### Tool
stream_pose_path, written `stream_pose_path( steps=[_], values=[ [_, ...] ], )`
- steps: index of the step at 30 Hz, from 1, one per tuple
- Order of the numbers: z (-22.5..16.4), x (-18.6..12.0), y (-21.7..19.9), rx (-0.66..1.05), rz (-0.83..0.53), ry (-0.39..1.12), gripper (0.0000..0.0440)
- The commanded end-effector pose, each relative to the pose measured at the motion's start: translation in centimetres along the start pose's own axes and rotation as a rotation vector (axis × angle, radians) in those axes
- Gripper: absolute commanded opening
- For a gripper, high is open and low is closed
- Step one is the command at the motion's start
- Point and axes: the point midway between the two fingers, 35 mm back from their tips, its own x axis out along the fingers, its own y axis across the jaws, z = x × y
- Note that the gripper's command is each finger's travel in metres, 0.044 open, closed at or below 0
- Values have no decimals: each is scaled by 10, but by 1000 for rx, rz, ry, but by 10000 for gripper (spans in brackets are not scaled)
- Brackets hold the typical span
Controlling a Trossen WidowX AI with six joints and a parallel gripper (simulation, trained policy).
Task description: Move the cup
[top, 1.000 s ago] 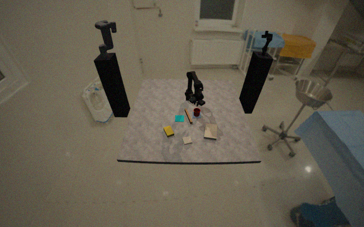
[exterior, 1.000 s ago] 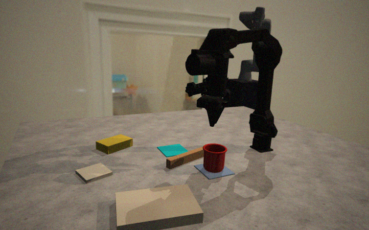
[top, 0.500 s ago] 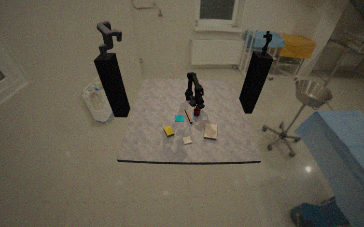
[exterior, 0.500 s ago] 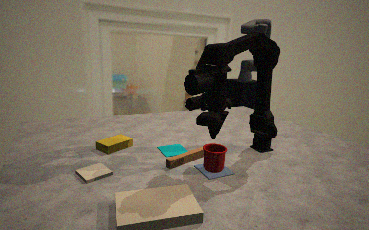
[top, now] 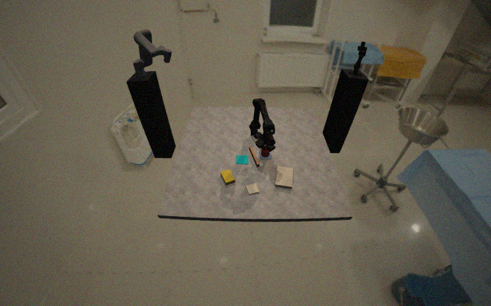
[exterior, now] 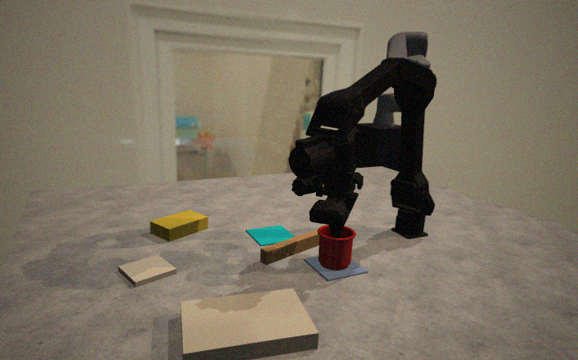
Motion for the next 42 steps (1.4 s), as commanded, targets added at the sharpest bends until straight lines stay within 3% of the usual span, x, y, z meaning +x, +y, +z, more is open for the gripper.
stream_pose_path(
  steps=[1,7,13,15,42],
  values=[
    [0,10,0,-19,-11,-2,177],
    [-3,30,2,-62,-17,4,170],
    [-1,42,2,-115,-14,-6,24],
    [0,40,1,-121,-8,-12,4],
    [29,-37,-7,43,158,-59,0]
  ],
)
